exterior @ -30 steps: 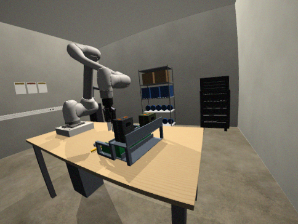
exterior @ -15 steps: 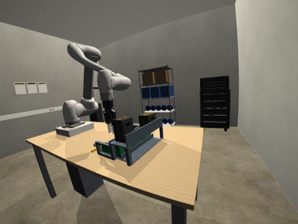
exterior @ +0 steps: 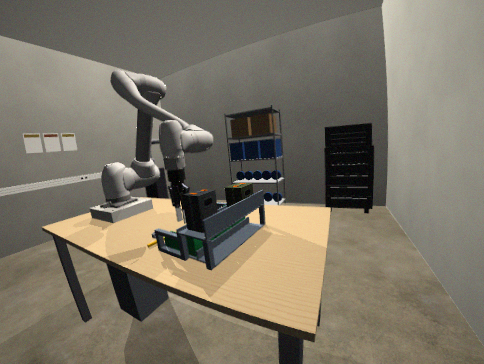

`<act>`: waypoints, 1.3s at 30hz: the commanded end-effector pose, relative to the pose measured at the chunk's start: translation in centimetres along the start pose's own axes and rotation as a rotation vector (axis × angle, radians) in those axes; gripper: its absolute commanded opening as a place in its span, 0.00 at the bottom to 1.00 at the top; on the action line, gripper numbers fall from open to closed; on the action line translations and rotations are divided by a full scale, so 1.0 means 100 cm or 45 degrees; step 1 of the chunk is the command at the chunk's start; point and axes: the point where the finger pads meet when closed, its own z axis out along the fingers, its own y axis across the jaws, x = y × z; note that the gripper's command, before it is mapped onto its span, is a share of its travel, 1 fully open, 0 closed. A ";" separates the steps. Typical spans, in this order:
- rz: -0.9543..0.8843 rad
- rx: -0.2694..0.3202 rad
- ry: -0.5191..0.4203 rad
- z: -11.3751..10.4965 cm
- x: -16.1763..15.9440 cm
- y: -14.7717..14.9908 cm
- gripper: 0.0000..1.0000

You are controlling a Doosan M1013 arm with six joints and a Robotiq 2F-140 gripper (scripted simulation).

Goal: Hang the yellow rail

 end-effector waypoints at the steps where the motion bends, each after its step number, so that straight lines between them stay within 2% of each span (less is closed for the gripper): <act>1: 0.000 0.000 0.000 0.018 0.000 0.000 0.37; 2: 0.000 0.000 0.000 0.024 0.000 0.000 0.37; 14: 0.000 0.000 0.000 0.024 0.000 0.000 0.37; 19: 0.000 0.000 0.000 0.034 0.000 0.000 0.37; 39: 0.000 0.000 0.000 0.037 0.000 0.000 0.37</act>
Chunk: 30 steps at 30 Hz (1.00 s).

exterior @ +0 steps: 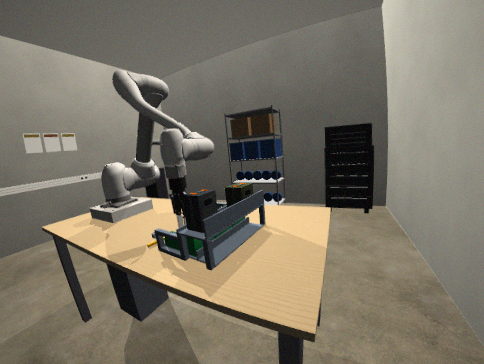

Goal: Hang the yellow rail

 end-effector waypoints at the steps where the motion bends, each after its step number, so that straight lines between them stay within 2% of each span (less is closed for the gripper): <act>1: 0.000 0.000 0.000 0.000 0.000 0.000 0.37; 9: 0.000 0.000 0.000 0.000 0.000 0.000 0.37; 10: 0.000 0.000 0.000 0.000 0.000 0.000 0.10; 30: 0.000 0.000 0.000 0.000 0.000 0.000 0.10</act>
